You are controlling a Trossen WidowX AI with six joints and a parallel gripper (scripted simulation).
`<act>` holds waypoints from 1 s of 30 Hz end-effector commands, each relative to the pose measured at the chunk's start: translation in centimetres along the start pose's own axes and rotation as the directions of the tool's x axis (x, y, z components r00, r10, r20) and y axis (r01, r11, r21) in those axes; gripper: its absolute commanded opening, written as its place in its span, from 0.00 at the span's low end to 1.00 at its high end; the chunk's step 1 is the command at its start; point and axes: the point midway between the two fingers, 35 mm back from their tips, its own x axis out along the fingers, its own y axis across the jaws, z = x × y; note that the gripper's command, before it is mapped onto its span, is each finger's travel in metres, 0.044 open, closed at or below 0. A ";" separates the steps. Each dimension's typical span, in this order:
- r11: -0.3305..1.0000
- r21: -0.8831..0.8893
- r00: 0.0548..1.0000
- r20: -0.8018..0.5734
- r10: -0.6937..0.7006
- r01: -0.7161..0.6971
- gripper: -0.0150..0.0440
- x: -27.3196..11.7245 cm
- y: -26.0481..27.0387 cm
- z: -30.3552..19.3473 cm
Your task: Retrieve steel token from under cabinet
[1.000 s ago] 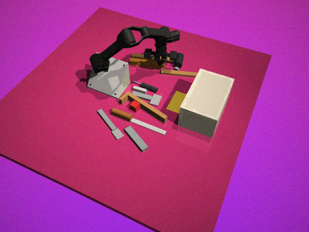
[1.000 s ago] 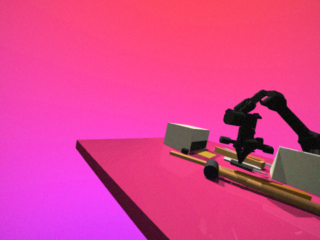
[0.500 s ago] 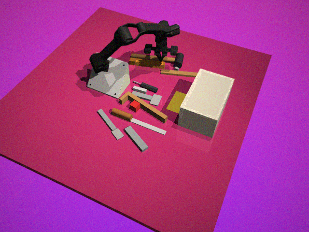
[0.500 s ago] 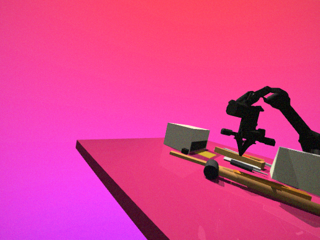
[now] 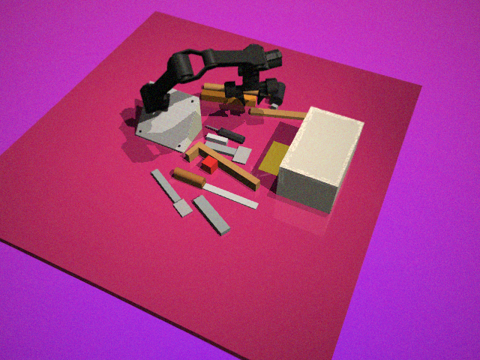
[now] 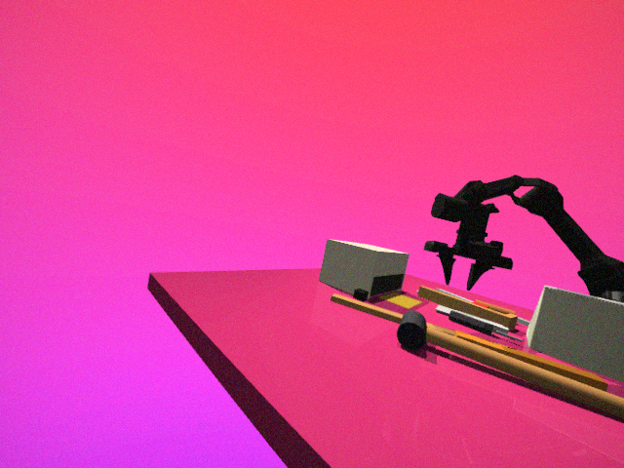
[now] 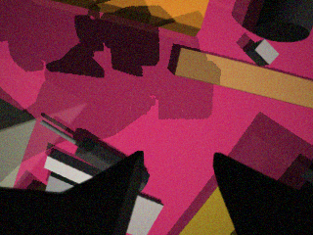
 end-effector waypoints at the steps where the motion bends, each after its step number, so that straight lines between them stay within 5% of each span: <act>1: 0.995 -0.104 1.000 0.005 0.000 0.001 0.71 -0.6 1.3 -4.0; 30: 0.693 -0.718 0.998 -0.037 0.048 -0.060 0.71 -1.0 20.4 -23.3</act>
